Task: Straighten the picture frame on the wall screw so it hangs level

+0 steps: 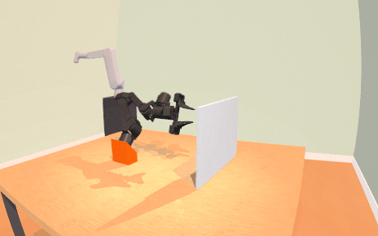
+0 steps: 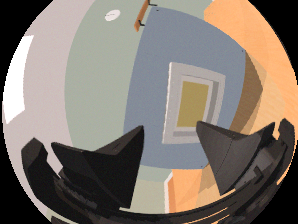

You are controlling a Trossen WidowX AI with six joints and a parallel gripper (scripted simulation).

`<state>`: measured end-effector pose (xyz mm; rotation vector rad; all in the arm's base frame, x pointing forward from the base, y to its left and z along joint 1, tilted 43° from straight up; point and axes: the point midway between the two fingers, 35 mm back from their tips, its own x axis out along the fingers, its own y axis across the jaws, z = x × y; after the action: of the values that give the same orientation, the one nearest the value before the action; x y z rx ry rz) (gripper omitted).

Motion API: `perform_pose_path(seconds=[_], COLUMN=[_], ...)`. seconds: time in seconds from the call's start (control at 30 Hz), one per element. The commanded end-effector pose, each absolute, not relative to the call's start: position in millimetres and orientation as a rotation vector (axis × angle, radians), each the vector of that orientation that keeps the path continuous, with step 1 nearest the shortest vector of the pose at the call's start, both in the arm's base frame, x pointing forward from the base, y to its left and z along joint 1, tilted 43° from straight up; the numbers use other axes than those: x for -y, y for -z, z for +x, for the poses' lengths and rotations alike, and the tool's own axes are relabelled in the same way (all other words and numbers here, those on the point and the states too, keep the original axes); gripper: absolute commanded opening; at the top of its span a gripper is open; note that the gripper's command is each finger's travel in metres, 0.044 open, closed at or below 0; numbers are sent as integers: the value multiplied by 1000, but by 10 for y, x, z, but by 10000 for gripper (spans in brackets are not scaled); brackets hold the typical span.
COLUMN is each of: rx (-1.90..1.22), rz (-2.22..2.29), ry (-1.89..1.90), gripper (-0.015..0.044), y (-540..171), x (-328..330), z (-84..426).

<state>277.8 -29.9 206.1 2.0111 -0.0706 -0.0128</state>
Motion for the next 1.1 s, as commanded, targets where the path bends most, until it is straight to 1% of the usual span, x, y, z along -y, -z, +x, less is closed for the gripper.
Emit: perform_pose_path(seconds=[0.0,0.4,0.7,1.07], rx=[61,9,32,32], rz=[2002,1958,1985,1985], ry=[-15,-66,29,29], gripper=[260,260,260,260], y=[-2161,-2185,-2203,-2203], x=[391,338,311,311], z=[2576,1912,1901,1901])
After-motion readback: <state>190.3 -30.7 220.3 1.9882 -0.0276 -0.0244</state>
